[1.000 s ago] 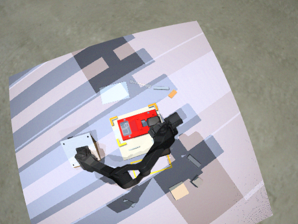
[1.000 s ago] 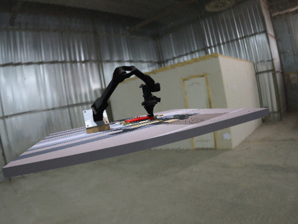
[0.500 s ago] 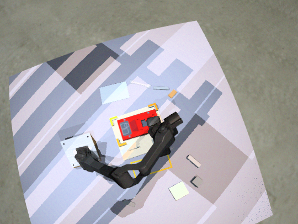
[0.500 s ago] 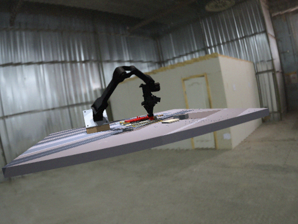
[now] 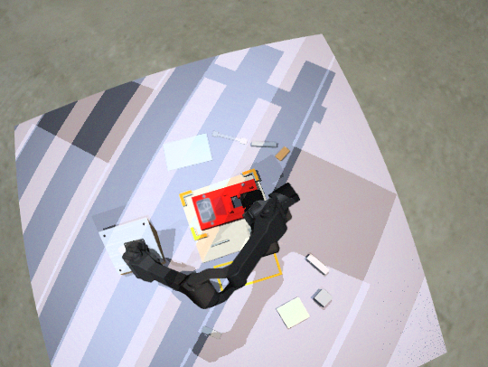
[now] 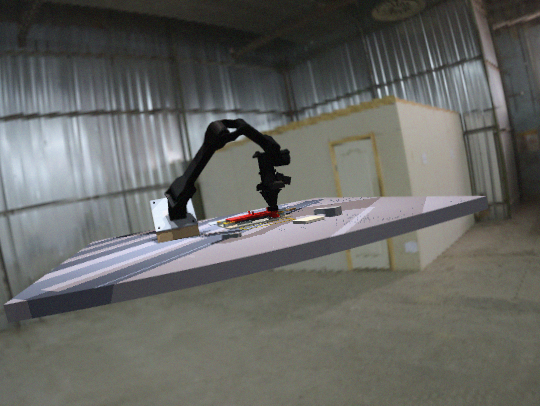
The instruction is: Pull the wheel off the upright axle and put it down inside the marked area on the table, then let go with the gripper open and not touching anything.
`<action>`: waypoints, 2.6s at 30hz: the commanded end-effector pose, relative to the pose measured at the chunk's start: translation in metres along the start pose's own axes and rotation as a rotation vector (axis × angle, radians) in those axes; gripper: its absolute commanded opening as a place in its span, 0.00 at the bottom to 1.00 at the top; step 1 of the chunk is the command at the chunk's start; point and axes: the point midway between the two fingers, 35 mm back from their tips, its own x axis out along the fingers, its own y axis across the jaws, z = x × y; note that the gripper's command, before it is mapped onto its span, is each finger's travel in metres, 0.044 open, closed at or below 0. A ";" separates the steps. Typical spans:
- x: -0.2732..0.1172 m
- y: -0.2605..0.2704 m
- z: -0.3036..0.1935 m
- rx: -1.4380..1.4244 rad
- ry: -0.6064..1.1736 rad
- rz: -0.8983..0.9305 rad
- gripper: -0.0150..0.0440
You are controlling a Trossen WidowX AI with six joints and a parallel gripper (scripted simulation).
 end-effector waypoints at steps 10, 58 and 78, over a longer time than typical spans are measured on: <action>-0.008 0.001 0.000 -0.005 -0.003 0.001 0.25; -0.024 0.001 0.000 -0.009 -0.003 0.000 0.25; -0.031 0.001 0.000 -0.010 -0.003 -0.001 0.25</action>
